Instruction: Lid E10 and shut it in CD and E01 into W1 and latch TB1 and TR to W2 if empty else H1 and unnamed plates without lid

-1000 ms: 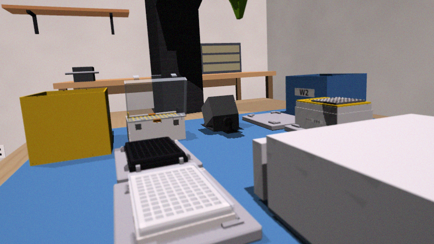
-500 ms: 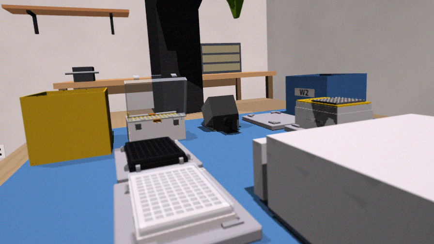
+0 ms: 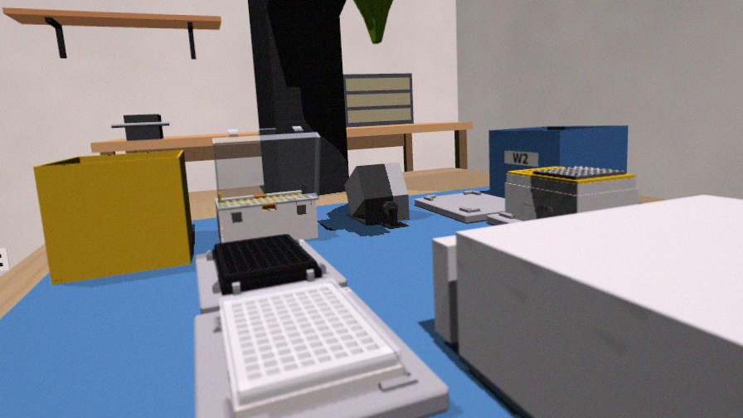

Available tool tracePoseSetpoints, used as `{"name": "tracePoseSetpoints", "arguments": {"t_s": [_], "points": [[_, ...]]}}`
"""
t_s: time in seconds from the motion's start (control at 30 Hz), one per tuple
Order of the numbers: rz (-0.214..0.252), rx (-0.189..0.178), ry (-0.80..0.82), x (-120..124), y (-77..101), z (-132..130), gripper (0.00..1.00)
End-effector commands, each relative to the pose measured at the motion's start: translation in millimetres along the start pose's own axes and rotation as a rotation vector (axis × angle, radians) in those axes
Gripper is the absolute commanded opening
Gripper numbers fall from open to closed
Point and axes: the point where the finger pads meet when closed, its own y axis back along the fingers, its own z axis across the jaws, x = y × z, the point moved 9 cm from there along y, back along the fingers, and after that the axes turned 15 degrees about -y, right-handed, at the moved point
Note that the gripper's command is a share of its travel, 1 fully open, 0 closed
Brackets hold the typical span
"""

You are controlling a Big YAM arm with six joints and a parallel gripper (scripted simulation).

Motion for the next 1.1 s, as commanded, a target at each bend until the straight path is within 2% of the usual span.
{"name": "tracePoseSetpoints", "arguments": {"t_s": [0.0, 1.07], "points": [[-0.031, 0.006, 0.026, -12, -3.6, -13, 0.0], [-0.027, 0.012, 0.024, -36, -43.5, -118, 0.0]]}}
